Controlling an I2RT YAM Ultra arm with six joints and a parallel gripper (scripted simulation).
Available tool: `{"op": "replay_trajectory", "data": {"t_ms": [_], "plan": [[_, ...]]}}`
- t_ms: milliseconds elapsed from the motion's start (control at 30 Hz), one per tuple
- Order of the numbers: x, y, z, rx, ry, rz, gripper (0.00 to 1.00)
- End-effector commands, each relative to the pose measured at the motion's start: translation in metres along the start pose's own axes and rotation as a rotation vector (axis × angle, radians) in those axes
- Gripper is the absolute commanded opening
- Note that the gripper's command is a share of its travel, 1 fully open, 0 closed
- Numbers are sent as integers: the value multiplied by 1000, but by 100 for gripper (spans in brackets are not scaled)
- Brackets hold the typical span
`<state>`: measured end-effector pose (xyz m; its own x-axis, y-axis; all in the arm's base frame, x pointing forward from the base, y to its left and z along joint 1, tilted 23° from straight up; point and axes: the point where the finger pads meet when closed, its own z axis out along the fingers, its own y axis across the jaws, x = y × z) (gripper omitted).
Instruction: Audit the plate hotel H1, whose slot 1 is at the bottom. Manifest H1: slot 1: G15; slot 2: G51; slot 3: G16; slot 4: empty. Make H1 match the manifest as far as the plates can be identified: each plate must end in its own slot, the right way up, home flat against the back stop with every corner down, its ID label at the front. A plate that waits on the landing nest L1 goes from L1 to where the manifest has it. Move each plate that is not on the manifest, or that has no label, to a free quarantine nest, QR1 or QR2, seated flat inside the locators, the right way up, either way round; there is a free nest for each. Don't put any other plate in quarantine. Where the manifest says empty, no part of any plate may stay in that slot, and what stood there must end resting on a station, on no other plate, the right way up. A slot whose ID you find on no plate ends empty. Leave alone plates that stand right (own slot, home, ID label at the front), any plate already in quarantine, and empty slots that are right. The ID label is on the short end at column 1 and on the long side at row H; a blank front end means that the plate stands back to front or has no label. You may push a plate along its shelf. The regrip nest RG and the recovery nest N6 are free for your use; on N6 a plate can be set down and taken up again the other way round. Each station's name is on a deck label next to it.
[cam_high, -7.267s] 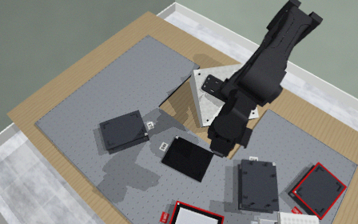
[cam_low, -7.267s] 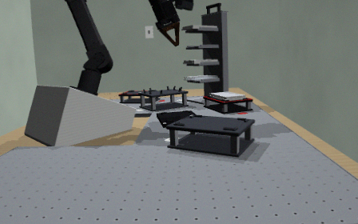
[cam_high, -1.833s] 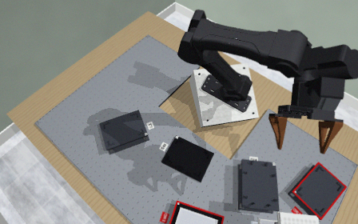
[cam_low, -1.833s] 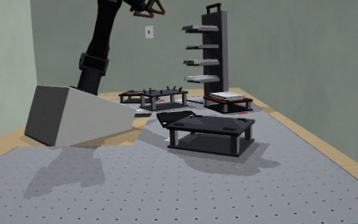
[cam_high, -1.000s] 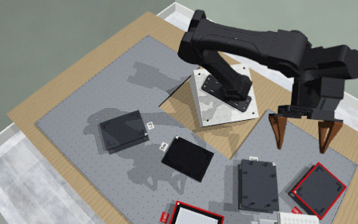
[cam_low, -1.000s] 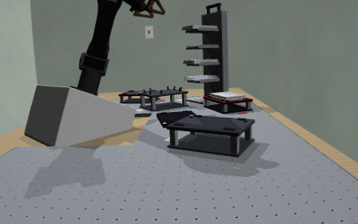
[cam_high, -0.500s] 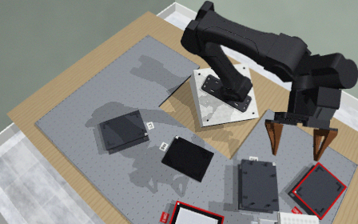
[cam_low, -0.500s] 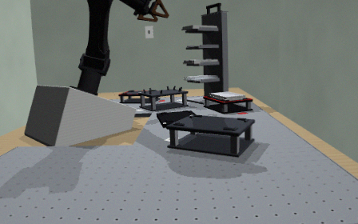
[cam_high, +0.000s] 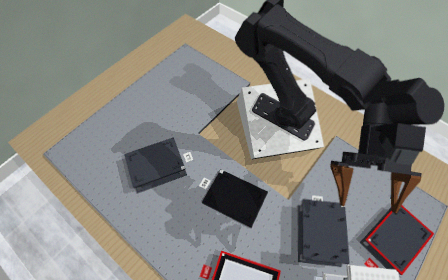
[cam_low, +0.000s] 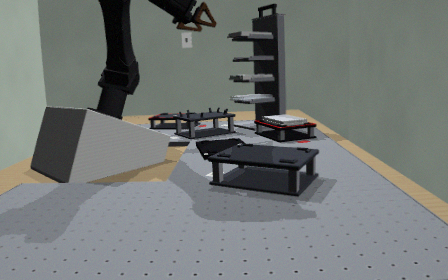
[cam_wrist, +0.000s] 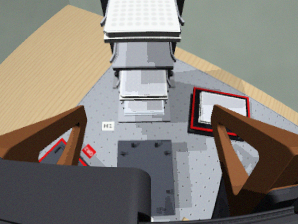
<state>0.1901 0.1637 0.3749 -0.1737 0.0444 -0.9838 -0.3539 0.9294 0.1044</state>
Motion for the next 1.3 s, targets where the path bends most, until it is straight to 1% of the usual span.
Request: {"op": "replay_trajectory", "data": {"t_ms": [0, 267, 333, 833, 900, 1200, 1267], "plan": [[-5, 4, 2, -28, -12, 13, 100], [-4, 5, 15, -28, -13, 13, 100], [-4, 5, 15, -28, -13, 13, 100], [-1, 6, 40, -28, -15, 13, 100], [-1, 6, 40, -28, -15, 13, 100], [1, 6, 55, -28, -16, 12, 100], [1, 6, 56, -28, -16, 12, 100]]}}
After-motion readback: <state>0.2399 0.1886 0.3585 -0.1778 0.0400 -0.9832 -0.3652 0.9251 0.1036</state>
